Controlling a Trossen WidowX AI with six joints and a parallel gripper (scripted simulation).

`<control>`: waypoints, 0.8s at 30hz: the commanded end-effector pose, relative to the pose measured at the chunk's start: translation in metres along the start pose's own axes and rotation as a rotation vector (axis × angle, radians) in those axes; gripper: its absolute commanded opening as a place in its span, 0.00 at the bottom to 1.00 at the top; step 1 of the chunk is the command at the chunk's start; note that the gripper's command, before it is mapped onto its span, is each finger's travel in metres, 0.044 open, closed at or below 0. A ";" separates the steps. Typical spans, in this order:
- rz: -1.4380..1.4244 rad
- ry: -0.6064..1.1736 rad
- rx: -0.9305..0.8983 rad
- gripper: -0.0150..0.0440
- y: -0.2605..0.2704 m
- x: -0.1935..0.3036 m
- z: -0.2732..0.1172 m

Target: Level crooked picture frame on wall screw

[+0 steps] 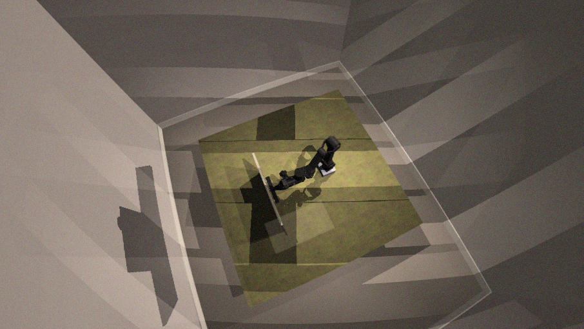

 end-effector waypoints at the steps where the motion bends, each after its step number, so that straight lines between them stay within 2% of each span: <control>1: -0.003 0.004 -0.004 0.25 -0.001 0.000 0.000; 24: 0.006 0.001 -0.003 0.25 -0.002 0.000 0.000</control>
Point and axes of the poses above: the point midway between the two fingers, 35 mm back from their tips, its own z axis out along the fingers, its own y axis across the jaws, x = y × z, the point moved 7 cm from there along -z, back along the fingers, and after that the axes turned 7 degrees about z, right-handed, at the moved point
